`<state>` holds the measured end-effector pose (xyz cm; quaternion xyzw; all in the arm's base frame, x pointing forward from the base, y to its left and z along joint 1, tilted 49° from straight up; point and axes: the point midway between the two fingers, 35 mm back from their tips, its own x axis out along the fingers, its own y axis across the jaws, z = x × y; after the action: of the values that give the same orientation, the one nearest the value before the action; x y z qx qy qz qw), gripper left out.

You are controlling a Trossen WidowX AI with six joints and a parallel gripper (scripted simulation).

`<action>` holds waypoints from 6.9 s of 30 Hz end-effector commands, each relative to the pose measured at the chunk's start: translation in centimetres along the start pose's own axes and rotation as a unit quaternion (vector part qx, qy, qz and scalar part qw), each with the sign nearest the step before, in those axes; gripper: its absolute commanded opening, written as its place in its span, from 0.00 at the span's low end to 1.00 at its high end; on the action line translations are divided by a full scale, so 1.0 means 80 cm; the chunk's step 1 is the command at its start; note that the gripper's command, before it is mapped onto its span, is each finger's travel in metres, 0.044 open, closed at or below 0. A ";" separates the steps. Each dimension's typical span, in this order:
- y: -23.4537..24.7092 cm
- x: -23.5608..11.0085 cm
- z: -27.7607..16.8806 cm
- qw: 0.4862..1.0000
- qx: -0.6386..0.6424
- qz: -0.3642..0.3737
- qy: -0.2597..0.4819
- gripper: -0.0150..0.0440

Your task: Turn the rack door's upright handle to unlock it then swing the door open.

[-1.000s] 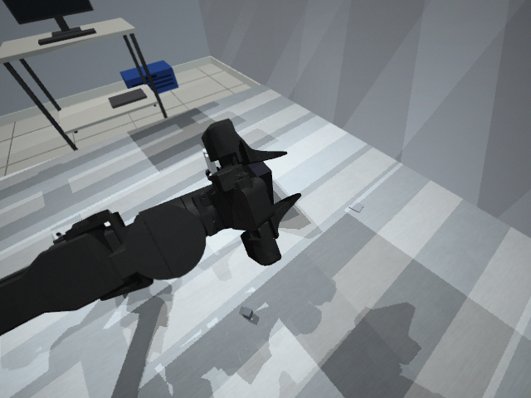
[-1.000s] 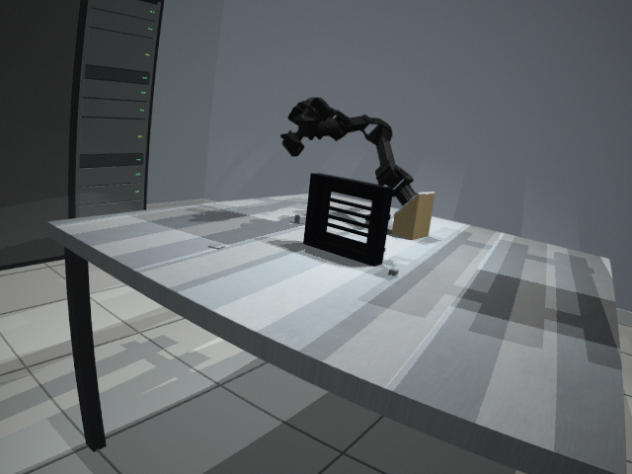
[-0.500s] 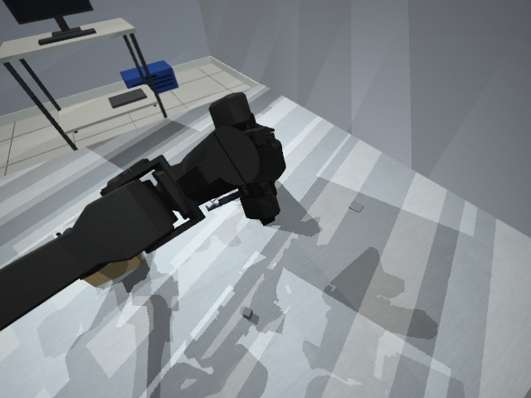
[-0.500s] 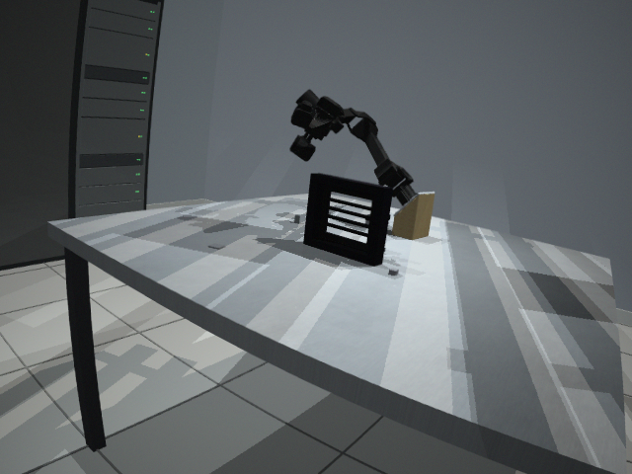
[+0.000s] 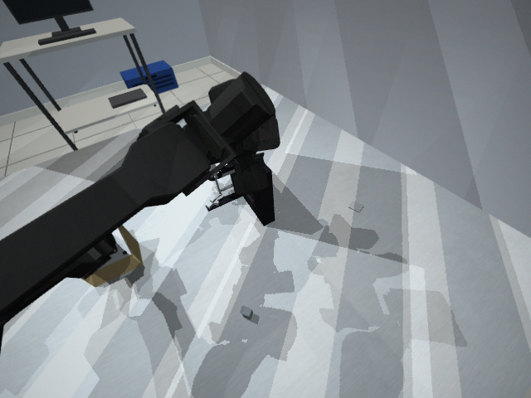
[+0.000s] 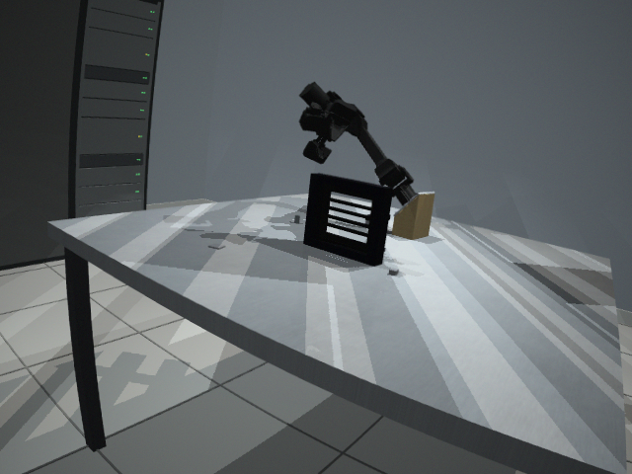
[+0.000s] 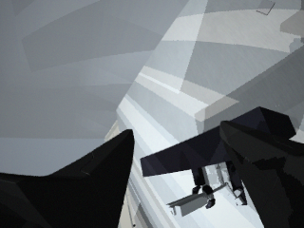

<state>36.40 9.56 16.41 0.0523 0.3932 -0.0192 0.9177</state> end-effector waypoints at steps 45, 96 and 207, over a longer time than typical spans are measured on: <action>0.060 0.059 -0.168 0.867 -0.187 -0.353 0.300 0.74; 0.000 0.101 -0.206 0.843 -0.217 -0.387 0.303 0.74; -0.004 0.103 -0.208 0.605 -0.626 -0.172 0.461 0.74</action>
<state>30.16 11.23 -1.00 -0.6335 0.6703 0.1623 0.3507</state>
